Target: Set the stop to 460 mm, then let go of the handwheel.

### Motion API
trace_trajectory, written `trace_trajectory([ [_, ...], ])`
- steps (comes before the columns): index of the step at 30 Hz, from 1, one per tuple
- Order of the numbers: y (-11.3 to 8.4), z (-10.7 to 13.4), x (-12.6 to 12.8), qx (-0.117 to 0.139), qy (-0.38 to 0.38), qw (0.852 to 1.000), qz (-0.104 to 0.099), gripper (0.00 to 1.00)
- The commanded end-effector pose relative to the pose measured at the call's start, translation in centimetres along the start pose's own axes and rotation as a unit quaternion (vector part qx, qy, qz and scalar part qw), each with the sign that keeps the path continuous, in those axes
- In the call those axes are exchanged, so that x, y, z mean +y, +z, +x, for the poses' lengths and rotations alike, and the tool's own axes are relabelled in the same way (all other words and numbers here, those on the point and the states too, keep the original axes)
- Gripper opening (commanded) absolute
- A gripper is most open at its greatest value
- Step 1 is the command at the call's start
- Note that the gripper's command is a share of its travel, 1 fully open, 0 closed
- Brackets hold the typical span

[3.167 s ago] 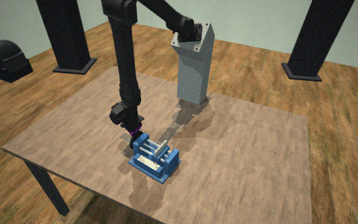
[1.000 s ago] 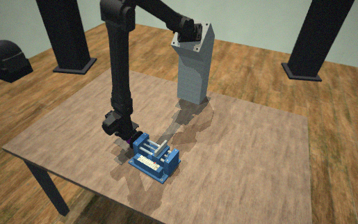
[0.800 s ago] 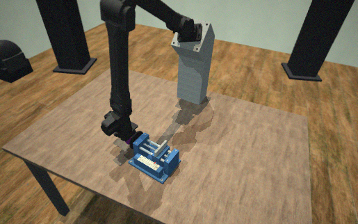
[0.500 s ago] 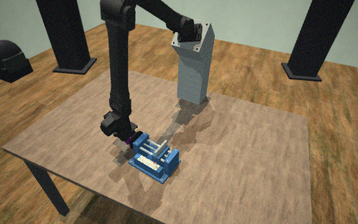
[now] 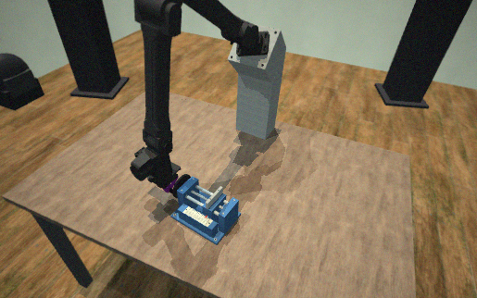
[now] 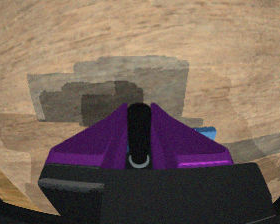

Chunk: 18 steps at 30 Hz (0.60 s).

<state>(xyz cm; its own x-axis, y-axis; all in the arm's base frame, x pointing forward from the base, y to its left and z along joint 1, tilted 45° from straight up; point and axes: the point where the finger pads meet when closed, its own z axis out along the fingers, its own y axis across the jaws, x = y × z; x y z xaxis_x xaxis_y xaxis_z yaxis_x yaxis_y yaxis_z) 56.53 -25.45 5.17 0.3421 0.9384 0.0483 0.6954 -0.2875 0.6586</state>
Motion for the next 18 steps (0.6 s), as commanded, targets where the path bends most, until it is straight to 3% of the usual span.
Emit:
trace_trajectory([
  [1,-3.2,0.1,5.7,0.0,-0.002,0.998,-0.056,0.06],
  [5,-4.5,-0.5,5.2,-0.003,0.0,0.999,-0.05,0.06],
  [7,-5.0,-0.6,3.8,-0.004,0.002,0.999,-0.04,0.06],
  [11,-5.9,-0.2,5.5,-0.002,-0.002,0.998,-0.061,0.06],
  [17,-6.0,-0.2,5.4,-0.002,-0.002,0.998,-0.062,0.06],
  [18,-6.0,-0.3,4.2,-0.003,0.0,0.999,-0.054,0.06],
])
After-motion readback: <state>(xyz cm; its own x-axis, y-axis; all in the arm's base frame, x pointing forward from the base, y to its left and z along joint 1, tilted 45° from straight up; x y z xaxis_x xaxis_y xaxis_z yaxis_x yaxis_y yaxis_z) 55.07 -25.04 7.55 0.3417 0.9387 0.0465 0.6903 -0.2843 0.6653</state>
